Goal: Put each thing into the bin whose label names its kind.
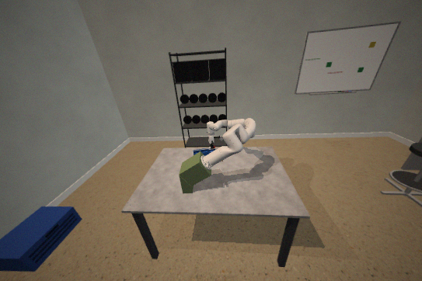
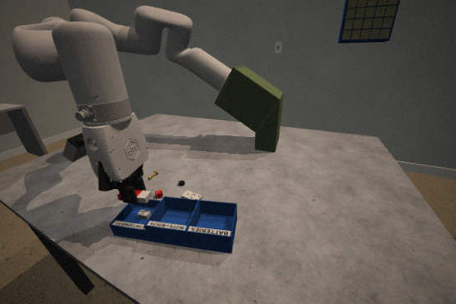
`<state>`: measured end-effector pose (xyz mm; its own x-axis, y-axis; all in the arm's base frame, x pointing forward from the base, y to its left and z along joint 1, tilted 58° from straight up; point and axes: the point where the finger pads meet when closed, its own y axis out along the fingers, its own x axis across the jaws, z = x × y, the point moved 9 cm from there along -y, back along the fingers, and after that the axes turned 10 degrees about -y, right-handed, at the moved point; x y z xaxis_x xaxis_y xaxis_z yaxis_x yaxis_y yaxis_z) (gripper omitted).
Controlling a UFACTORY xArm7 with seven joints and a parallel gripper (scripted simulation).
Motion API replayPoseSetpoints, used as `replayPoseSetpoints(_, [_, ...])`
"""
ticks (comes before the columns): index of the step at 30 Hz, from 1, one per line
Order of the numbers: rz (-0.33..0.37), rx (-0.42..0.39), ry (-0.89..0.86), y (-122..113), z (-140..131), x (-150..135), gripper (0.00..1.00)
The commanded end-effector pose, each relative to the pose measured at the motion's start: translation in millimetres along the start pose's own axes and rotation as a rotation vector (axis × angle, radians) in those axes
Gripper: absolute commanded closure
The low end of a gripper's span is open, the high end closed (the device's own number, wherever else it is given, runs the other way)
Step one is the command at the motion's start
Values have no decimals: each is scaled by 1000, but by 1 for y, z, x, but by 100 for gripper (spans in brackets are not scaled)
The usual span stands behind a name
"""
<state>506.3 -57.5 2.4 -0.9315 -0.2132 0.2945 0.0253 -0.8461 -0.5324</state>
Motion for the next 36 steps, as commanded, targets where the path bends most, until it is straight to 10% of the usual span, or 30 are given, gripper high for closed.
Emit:
replayPoseSetpoints(1, [5,-1,0,3,0,-1,100])
replayPoseSetpoints(33, [5,-1,0,38,-2,0,100])
replayPoseSetpoints(34, [5,-1,0,38,-2,0,71])
replayPoseSetpoints(36, [5,-1,0,38,-2,0,71])
